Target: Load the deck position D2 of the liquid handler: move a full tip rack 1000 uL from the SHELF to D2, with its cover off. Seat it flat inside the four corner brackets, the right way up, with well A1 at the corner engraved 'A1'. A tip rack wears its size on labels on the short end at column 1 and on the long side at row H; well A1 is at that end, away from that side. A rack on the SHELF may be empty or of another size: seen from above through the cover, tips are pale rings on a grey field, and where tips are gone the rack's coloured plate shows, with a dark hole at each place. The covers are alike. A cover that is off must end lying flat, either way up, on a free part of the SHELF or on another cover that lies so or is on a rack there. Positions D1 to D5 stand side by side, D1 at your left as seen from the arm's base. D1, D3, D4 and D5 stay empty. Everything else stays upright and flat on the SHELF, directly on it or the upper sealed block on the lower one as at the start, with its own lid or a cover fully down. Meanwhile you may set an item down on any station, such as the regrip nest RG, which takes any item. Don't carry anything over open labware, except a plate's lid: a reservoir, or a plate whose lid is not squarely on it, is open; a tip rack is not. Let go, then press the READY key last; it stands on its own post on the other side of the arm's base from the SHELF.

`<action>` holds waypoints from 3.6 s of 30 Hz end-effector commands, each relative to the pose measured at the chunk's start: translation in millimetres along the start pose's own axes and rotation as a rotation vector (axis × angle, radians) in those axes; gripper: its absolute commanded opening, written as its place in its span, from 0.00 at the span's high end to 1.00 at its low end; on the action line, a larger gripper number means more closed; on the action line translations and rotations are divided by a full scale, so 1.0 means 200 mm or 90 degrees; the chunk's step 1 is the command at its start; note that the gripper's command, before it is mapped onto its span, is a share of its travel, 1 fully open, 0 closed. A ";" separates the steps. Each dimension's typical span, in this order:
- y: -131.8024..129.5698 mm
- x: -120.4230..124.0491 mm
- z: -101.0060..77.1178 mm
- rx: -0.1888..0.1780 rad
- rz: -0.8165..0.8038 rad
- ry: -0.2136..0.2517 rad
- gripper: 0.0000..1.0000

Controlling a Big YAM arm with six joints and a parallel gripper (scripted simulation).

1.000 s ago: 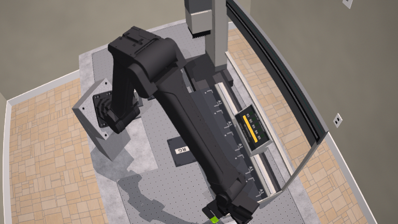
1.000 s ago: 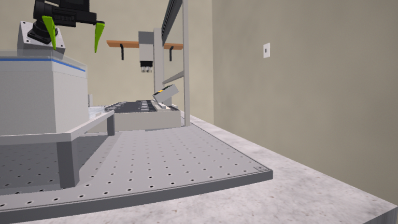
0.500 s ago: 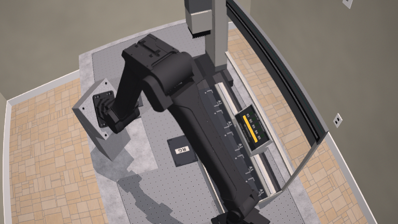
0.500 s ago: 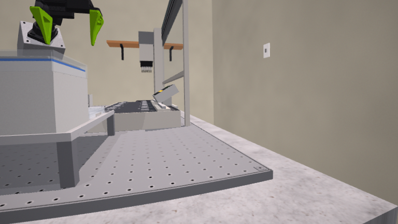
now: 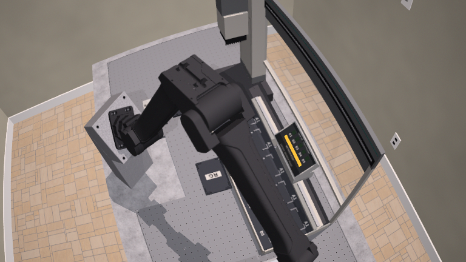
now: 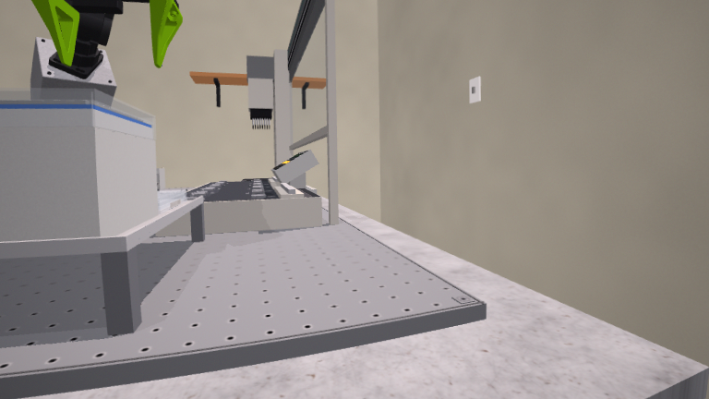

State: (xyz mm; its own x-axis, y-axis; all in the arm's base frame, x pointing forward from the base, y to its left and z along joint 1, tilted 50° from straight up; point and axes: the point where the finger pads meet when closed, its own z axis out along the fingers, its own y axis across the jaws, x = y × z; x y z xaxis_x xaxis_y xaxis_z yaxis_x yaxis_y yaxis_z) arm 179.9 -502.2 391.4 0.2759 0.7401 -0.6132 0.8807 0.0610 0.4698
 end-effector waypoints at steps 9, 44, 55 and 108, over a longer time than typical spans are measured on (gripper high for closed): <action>0.06 -0.38 -0.06 -0.003 -0.006 -0.025 0.00; 0.07 -0.59 0.02 0.004 -0.003 -0.005 0.00; 0.07 -0.59 0.02 0.004 -0.003 -0.005 0.00; 0.13 -0.64 -0.01 -0.009 -0.007 -0.031 0.00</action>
State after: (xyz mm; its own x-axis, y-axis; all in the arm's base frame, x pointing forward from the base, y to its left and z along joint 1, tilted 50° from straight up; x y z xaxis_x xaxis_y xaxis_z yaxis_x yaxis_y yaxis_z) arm 170.2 -595.3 462.3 0.2747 0.7328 -0.6225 0.8819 0.0660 0.4668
